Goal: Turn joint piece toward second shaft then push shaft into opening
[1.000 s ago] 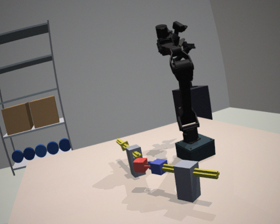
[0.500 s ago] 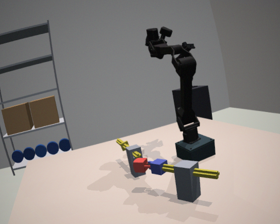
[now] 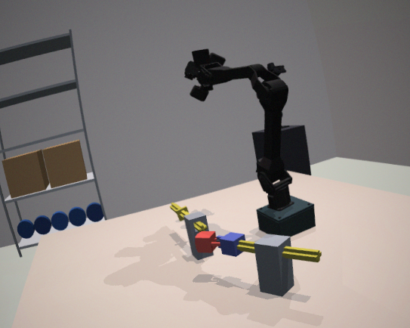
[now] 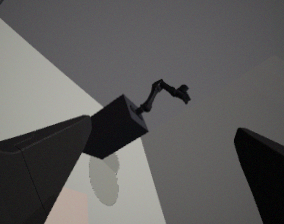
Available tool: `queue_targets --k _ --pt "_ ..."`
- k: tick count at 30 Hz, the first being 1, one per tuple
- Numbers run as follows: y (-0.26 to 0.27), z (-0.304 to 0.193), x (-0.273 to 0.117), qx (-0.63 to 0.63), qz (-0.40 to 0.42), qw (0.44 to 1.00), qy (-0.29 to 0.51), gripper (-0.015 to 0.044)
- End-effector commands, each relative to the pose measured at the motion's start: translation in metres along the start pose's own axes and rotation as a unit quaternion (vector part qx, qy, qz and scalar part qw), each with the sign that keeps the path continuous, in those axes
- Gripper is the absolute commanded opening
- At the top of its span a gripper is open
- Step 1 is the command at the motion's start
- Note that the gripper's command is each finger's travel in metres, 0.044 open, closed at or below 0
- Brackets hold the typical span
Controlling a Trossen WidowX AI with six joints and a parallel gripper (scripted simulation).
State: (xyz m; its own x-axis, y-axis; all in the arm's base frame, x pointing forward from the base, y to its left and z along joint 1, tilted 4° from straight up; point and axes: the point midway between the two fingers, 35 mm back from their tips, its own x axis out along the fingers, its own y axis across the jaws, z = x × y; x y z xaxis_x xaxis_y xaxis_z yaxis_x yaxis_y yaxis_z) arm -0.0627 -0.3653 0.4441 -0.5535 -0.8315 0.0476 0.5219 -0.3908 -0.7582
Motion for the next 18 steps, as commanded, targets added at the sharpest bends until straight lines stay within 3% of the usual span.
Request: queue_targets --k 1,18 --pt "0.037 0.025 -0.012 0.014 0.069 0.997 -0.030 0.0440" --pt "0.180 0.093 -0.110 0.019 0.336 0.936 -0.099 0.0440"
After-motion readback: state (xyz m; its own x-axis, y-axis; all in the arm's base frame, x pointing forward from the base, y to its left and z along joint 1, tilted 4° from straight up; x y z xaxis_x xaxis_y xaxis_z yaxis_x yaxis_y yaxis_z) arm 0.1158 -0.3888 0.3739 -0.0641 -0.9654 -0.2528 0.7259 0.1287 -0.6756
